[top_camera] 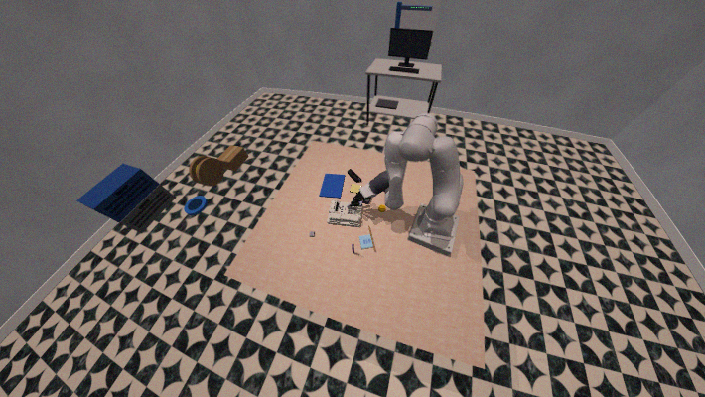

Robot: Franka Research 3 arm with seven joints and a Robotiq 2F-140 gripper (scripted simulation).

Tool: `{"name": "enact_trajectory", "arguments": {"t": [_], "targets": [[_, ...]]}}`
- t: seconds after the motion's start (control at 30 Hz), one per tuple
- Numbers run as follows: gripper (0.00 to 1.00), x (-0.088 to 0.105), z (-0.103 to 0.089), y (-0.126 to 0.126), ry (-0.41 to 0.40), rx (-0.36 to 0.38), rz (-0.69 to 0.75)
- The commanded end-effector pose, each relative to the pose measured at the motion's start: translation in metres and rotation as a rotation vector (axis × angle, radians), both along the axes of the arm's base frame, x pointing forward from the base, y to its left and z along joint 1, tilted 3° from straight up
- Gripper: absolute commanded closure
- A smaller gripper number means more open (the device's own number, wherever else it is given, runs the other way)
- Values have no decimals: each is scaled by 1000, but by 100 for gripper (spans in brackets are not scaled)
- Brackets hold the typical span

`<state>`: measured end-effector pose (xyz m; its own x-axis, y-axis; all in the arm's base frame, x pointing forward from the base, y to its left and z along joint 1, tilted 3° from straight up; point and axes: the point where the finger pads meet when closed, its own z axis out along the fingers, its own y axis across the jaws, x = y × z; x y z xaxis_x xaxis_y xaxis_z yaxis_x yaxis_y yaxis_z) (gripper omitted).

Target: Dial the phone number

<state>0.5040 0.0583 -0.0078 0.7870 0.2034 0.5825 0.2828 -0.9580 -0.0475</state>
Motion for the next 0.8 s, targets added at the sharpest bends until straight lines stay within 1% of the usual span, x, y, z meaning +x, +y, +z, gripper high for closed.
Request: {"name": "enact_trajectory", "arguments": {"t": [0.0,0.77], "targets": [[100,2,0,1,-4,1,0],[100,2,-2,1,-4,1,0]]}}
